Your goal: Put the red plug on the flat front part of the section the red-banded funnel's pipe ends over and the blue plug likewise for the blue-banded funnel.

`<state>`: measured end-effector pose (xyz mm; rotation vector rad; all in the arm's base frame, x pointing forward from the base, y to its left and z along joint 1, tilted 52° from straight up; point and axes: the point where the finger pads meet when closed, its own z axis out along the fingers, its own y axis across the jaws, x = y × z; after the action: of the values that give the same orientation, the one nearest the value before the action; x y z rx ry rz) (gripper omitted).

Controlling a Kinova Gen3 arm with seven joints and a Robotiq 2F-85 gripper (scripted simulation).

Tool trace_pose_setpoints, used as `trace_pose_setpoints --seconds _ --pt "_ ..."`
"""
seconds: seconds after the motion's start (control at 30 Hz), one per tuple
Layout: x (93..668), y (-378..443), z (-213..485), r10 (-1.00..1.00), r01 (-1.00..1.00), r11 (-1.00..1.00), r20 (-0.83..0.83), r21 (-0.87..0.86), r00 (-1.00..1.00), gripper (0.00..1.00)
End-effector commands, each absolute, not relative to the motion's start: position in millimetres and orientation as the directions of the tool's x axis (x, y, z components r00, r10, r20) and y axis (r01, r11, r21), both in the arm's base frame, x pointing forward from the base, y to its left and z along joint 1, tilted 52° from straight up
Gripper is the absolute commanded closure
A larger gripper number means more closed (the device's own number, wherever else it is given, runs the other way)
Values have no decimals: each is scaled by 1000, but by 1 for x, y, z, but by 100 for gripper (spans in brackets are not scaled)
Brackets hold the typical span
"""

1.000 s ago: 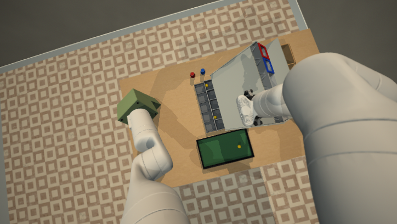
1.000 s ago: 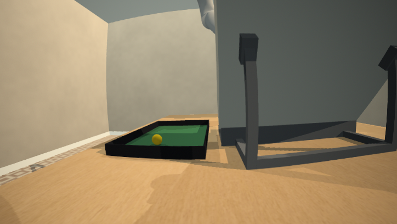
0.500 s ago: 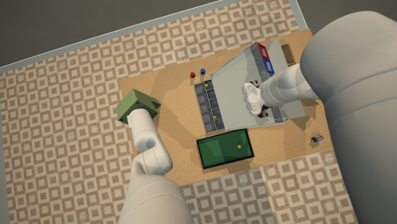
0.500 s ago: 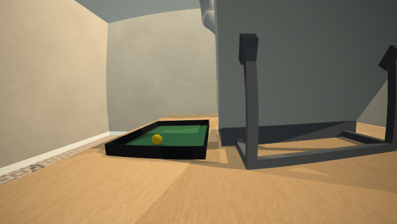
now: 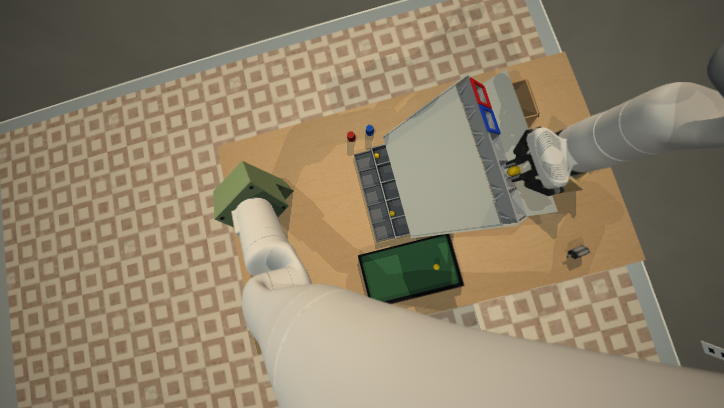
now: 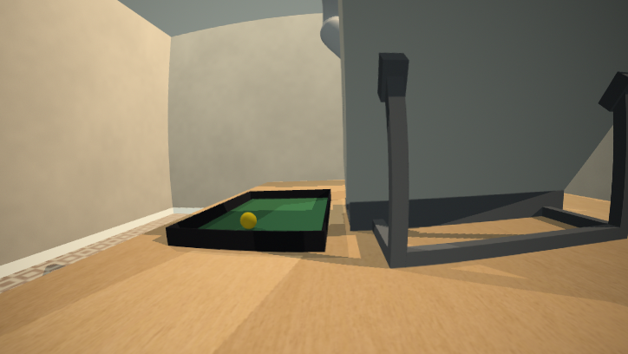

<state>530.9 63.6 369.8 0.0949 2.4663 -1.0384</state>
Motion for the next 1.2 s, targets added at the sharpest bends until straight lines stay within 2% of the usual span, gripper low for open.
trace_pose_setpoints --seconds 0.0,1.07,1.1,1.17 --pt "555 65 380 -118 238 712 -447 -661 -887 100" --pt "566 44 361 -119 238 712 -447 -660 -886 100" --pt "566 44 361 -119 238 712 -447 -660 -886 0" --pt "566 44 361 -119 238 712 -447 -660 -886 0"
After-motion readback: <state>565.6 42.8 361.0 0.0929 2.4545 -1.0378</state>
